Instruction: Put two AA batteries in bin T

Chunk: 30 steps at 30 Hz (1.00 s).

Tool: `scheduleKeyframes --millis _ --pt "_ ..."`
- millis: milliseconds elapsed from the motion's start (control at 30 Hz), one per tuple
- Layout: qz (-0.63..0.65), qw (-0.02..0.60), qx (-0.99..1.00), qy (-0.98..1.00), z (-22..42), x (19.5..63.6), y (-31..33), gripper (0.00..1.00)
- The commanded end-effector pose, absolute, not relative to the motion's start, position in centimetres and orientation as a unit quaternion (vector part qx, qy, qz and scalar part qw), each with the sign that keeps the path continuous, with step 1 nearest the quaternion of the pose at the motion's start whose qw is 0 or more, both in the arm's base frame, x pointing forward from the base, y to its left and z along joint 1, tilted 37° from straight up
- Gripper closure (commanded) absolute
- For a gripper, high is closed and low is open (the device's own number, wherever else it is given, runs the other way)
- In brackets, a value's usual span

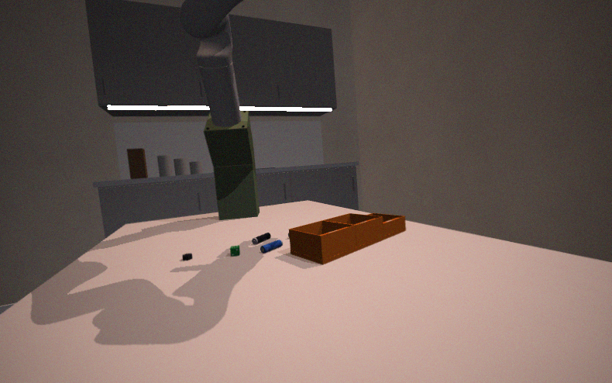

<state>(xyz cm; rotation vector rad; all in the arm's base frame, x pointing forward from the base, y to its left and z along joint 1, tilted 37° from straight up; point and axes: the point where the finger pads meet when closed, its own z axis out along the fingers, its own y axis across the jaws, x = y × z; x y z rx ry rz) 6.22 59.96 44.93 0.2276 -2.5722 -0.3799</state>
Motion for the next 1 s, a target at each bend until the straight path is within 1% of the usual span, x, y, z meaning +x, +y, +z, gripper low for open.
scheduleKeyframes --millis 0,533,567,967 --pt "-0.141 0.262 0.085 -0.951 45.0 6.1 59.9 0.0" --pt "-0.141 0.262 0.085 -0.951 45.0 6.1 59.9 0.0" --pt "-0.141 0.262 0.085 -0.951 44.4 6.6 59.8 0.91" --pt "-0.141 0.262 0.085 -0.951 36.3 12.3 58.1 0.91"
